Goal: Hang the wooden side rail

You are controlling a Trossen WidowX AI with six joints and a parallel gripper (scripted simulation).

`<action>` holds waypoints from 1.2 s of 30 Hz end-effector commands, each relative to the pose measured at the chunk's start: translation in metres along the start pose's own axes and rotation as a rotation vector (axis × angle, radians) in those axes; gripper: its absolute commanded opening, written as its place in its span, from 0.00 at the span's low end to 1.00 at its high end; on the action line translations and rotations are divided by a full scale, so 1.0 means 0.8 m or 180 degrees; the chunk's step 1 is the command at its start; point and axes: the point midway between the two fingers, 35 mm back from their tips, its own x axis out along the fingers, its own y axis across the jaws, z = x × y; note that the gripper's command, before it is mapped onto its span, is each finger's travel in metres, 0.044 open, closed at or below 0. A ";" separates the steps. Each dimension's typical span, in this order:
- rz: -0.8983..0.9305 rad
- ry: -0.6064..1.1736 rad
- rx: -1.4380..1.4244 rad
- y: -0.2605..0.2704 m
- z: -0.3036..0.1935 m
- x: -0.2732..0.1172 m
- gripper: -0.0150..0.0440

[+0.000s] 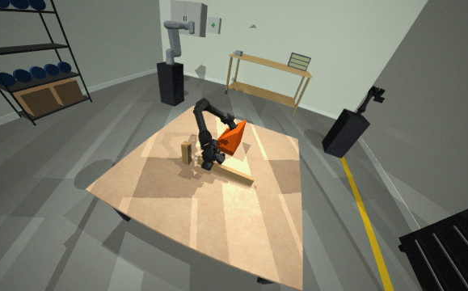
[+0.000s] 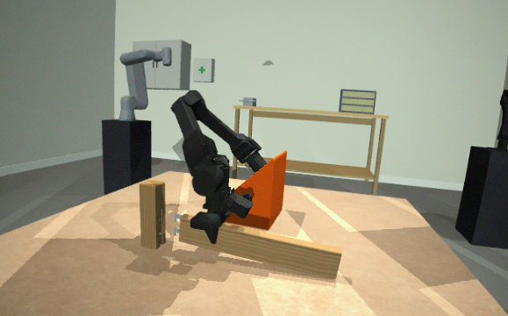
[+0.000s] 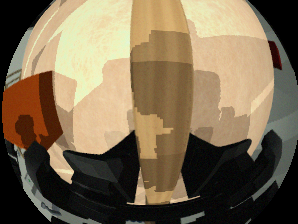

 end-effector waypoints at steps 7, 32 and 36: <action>-0.0053 -0.0018 0.0006 -0.007 0.000 -0.006 0.25; -0.0053 -0.0018 0.0007 -0.010 -0.003 -0.005 0.25; -0.0054 -0.0018 0.0007 -0.011 -0.004 -0.006 0.25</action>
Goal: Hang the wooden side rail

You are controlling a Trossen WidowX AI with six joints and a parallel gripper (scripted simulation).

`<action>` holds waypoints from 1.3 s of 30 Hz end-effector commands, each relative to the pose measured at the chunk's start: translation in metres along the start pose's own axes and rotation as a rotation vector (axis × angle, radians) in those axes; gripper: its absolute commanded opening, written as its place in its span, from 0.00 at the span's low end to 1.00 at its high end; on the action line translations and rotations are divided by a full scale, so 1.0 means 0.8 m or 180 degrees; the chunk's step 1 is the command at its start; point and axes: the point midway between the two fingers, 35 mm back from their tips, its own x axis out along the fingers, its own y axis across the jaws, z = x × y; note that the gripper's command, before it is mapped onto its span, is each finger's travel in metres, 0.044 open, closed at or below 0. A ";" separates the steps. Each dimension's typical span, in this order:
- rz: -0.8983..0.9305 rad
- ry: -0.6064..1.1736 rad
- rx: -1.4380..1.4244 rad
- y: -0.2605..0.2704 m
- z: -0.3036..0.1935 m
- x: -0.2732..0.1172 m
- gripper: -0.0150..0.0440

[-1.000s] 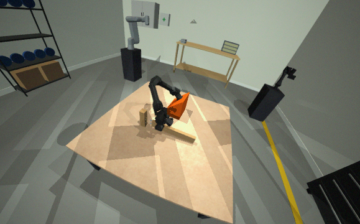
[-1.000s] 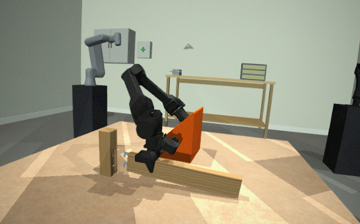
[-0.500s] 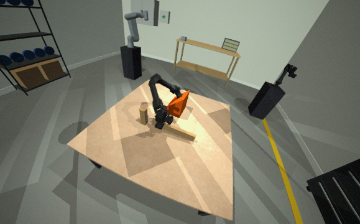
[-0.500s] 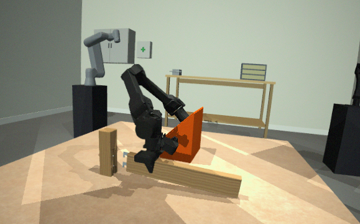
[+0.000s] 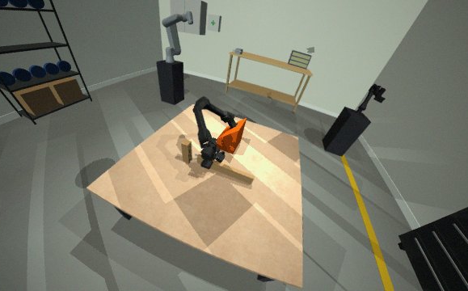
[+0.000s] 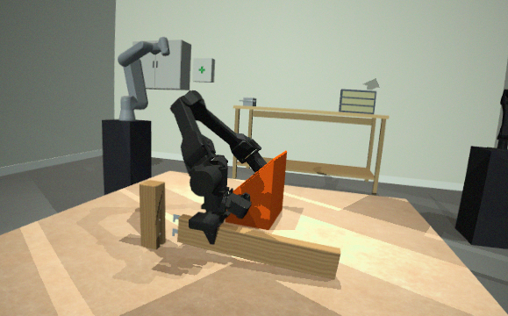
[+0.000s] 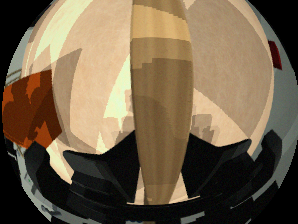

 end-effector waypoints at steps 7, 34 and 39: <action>-0.0052 -0.0011 0.0011 -0.007 -0.001 -0.006 0.25; -0.0052 -0.0010 0.0011 -0.003 -0.004 -0.005 0.25; -0.0052 -0.0010 0.0011 -0.002 -0.005 -0.004 0.25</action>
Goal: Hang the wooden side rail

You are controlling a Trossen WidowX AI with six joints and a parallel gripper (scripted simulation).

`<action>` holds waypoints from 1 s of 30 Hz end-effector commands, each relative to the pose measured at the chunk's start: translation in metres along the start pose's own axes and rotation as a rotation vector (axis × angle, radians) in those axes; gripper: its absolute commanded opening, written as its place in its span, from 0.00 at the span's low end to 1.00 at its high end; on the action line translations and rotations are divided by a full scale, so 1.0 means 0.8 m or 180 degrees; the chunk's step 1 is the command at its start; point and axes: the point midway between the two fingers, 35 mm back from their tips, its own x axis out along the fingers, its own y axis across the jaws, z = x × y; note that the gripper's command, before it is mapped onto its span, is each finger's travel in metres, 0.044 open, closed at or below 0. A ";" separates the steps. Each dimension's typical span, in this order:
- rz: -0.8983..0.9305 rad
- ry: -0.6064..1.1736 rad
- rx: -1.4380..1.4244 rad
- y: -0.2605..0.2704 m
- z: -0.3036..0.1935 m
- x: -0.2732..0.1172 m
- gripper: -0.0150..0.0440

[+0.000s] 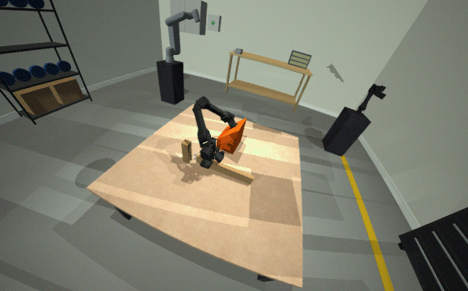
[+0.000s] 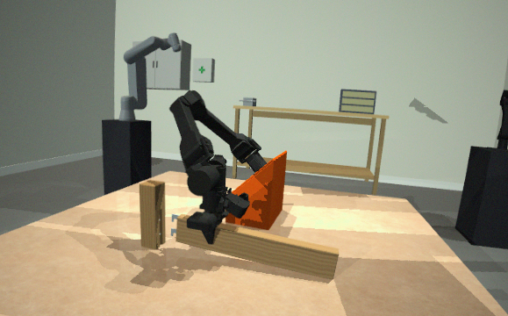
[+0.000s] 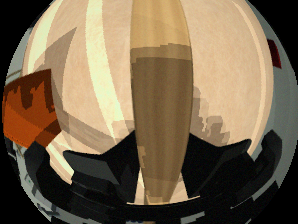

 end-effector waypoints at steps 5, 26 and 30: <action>-0.0035 -0.0006 -0.0008 -0.002 -0.001 -0.005 0.25; -0.0035 -0.0006 -0.0008 -0.005 -0.004 -0.006 0.25; -0.0035 -0.0006 -0.0008 -0.006 -0.004 -0.006 0.25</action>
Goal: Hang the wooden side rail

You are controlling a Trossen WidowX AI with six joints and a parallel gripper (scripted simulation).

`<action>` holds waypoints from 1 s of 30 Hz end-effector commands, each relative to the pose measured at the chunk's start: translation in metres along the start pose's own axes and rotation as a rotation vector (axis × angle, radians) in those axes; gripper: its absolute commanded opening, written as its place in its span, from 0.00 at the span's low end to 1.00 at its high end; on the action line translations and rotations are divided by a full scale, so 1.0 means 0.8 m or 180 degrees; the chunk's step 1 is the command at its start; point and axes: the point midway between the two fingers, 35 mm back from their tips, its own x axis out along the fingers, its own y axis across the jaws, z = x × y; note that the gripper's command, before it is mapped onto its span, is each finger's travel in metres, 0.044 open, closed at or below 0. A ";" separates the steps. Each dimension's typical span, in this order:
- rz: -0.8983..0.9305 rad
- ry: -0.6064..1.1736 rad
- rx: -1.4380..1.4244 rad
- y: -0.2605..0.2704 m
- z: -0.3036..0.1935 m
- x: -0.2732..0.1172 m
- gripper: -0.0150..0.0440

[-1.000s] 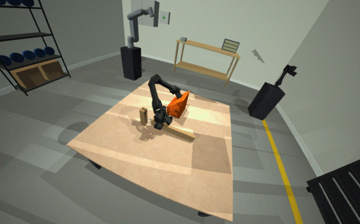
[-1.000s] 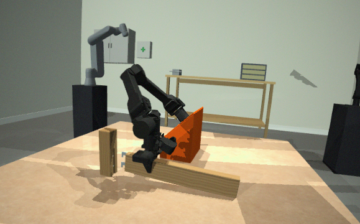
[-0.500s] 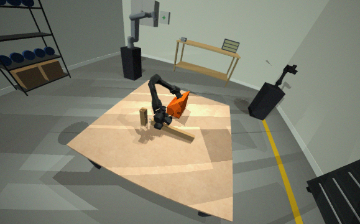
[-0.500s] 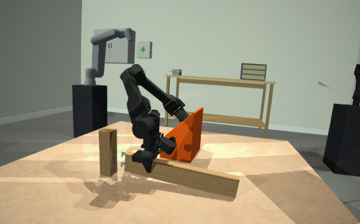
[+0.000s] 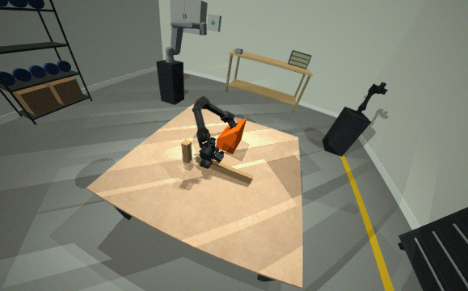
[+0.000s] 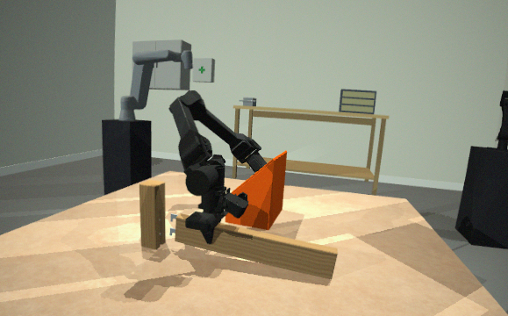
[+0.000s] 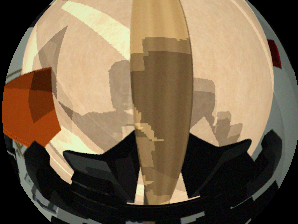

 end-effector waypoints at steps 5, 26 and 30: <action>-0.0046 -0.0006 -0.0003 -0.005 -0.001 -0.006 0.25; -0.0046 -0.0005 -0.0003 -0.002 -0.004 -0.005 0.25; -0.0046 -0.0005 -0.0003 -0.002 -0.004 -0.005 0.25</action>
